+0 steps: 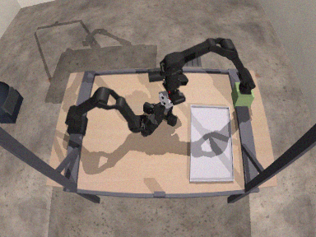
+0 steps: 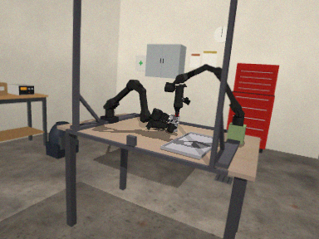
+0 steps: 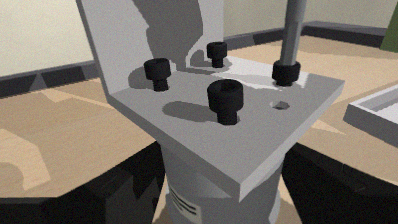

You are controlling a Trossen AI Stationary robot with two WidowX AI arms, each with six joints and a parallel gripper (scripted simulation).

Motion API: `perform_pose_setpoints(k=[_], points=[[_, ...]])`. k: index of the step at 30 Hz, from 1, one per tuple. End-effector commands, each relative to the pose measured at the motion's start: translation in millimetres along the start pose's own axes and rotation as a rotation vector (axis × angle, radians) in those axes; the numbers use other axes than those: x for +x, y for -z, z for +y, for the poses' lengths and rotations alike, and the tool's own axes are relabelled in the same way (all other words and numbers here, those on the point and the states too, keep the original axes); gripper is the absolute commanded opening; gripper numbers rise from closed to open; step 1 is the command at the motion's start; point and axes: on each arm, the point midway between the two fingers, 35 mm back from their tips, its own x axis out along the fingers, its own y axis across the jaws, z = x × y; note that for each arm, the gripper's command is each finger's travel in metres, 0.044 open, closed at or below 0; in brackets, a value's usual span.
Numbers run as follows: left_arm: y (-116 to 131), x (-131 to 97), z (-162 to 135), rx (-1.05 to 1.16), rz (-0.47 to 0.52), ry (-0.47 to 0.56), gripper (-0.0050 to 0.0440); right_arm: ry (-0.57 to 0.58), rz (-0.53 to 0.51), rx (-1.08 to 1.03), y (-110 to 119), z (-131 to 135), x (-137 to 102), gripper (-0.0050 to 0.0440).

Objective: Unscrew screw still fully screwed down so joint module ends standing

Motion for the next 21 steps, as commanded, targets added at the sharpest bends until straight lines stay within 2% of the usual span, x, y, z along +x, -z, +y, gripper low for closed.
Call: perform_pose_setpoints(k=[1,7,19,21], points=[[-11.2,1.6,-3.0,-0.025,-0.013,0.001,0.0245,-0.007,0.034,-0.004,4.6,0.2,-10.9,0.013],[-11.2,1.6,-3.0,-0.025,-0.013,0.001,0.0245,-0.007,0.034,-0.004,4.6,0.2,-10.9,0.013],[-11.2,1.6,-3.0,-0.025,-0.013,0.001,0.0245,-0.008,0.02,-0.531,1.6,-0.3,-6.7,0.013],[-11.2,1.6,-3.0,-0.025,-0.013,0.001,0.0245,-0.008,0.02,-0.531,1.6,-0.3,-6.8,0.013]])
